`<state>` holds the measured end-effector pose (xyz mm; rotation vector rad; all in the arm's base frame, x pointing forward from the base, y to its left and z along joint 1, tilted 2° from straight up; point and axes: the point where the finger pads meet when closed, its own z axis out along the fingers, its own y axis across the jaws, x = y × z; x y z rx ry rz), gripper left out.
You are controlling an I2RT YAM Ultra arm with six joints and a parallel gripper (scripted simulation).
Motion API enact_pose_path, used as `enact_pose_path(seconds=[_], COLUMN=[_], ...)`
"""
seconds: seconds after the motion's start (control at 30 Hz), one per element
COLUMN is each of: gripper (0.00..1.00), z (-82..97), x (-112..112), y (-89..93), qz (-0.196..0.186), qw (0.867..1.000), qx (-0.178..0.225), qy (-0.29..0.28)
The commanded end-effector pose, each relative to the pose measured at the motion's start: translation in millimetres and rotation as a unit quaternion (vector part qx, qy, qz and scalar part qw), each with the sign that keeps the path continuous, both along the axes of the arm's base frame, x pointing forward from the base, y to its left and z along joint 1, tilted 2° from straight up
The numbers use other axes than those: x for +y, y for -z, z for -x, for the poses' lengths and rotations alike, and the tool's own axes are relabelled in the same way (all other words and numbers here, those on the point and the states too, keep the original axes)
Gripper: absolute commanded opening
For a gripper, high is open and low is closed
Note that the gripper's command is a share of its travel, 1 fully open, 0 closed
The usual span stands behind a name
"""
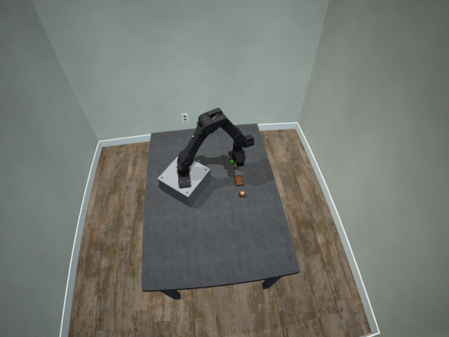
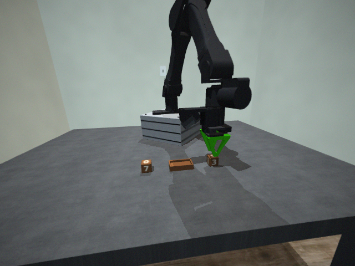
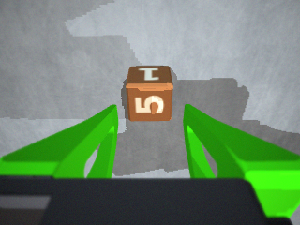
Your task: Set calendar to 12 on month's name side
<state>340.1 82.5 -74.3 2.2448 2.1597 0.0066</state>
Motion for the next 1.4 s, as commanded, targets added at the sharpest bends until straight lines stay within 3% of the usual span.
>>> enact_pose_path(seconds=[0.0, 0.77, 1.37], gripper=[0.45, 0.45, 0.45], z=[-2.9, -2.9, -3.5], x=[-0.1, -0.1, -0.6], y=[-3.1, -2.1, 20.5], qz=[0.001, 0.001, 0.001], qw=[1.0, 1.0, 1.0], qx=[-0.006, -0.006, -0.006], qy=[0.0, 0.0, 0.0])
